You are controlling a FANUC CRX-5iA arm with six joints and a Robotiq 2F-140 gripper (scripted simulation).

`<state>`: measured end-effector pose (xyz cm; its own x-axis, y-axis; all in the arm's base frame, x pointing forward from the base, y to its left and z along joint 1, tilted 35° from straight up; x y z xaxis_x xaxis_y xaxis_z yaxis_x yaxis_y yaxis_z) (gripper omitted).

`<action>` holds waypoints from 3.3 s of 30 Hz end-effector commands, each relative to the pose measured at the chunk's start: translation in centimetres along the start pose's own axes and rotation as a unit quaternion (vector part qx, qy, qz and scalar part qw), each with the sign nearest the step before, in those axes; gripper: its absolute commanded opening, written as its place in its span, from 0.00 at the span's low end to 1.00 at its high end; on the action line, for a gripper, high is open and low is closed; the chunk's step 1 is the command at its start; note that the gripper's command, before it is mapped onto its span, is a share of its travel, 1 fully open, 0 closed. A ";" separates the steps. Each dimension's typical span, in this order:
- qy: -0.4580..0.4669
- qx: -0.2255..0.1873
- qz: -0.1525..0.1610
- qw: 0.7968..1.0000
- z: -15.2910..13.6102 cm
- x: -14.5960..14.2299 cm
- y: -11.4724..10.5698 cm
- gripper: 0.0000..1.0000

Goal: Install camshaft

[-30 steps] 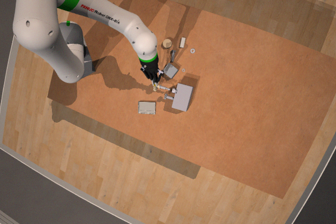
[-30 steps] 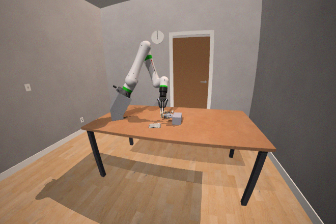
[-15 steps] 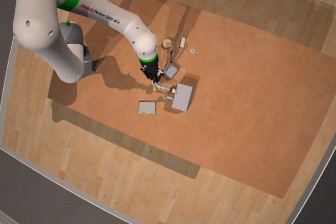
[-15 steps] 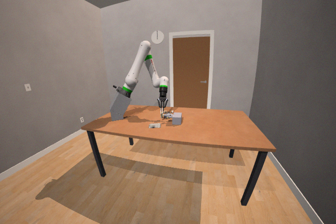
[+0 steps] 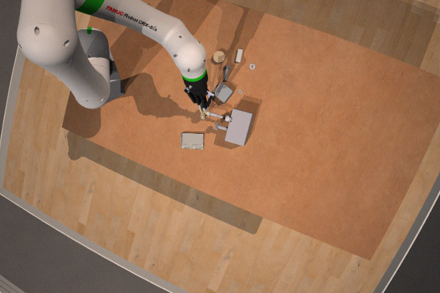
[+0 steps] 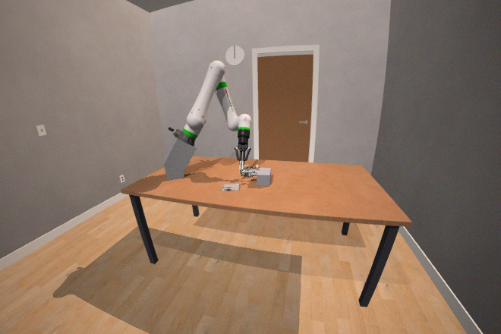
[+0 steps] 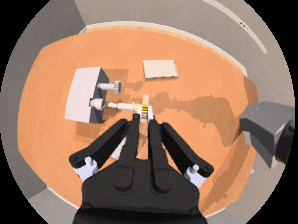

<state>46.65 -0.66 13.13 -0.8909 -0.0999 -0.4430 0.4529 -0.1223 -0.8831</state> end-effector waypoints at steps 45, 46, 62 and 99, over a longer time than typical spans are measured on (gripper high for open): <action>0.000 0.000 0.001 1.000 0.2 -1.3 0.0 0.14; 0.000 0.000 0.001 1.000 0.2 -1.3 0.0 0.14; 0.000 0.000 0.001 1.000 0.2 -1.3 0.0 0.14; 0.000 0.000 0.001 1.000 0.3 -2.0 0.0 0.14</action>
<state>48.33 -0.74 13.96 -0.8905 -0.0996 -0.4440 0.4537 -0.1216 -0.8828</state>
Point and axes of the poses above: the point where the finger pads meet when closed, its own y axis out along the fingers, its own x axis across the jaws, z = x × y, the point moved 8 cm from there along -y, back along the fingers, and after that the axes turned 8 degrees about -y, right-handed, at the moved point
